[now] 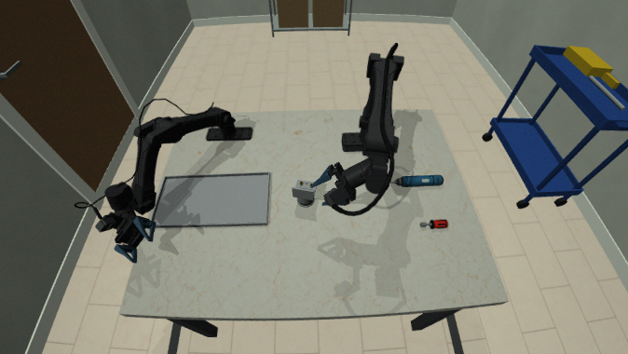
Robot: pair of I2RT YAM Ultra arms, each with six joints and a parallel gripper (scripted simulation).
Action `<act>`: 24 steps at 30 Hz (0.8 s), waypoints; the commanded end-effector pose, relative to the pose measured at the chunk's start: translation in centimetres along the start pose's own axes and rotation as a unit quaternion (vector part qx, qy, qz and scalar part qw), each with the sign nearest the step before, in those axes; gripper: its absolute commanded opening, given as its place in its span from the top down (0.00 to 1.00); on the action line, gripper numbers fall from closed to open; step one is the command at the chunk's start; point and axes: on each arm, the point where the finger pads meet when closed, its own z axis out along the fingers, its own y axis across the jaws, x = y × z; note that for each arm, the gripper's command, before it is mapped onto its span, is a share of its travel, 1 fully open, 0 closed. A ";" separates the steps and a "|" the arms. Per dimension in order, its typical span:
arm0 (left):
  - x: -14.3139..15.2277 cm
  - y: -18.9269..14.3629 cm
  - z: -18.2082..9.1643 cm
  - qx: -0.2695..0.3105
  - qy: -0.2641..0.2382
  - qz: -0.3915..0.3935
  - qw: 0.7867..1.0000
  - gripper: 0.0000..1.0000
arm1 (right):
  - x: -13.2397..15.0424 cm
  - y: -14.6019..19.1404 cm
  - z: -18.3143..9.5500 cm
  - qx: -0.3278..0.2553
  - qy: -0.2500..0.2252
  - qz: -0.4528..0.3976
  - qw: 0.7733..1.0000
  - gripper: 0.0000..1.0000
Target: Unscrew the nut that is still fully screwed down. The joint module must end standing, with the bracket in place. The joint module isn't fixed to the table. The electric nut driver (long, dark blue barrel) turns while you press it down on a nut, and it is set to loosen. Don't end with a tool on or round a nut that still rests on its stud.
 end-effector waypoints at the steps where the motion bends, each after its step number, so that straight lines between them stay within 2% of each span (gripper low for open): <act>1: -2.5 -3.8 1.1 0.054 -0.014 0.087 0.995 0.35 | -3.3 1.3 0.3 -0.009 -0.013 -0.038 0.999 0.14; 4: -2.6 -4.8 1.5 0.084 -0.014 0.129 0.988 0.35 | -3.3 1.3 0.3 -0.009 -0.013 -0.038 0.999 0.14; 5: -2.8 -4.4 0.9 0.091 -0.023 0.144 0.985 0.35 | -3.3 1.3 0.3 -0.009 -0.013 -0.038 0.999 0.14; 12: -2.3 -4.9 1.3 0.101 -0.013 0.144 0.984 0.35 | -3.3 1.3 0.3 -0.009 -0.013 -0.038 0.999 0.14; 14: -2.6 -5.7 0.6 0.100 -0.021 0.156 0.983 0.35 | -3.3 1.3 0.3 -0.009 -0.013 -0.038 0.999 0.14; 24: -2.6 -5.8 0.6 0.100 -0.021 0.156 0.983 0.35 | -3.3 1.3 0.3 -0.009 -0.013 -0.038 0.999 0.14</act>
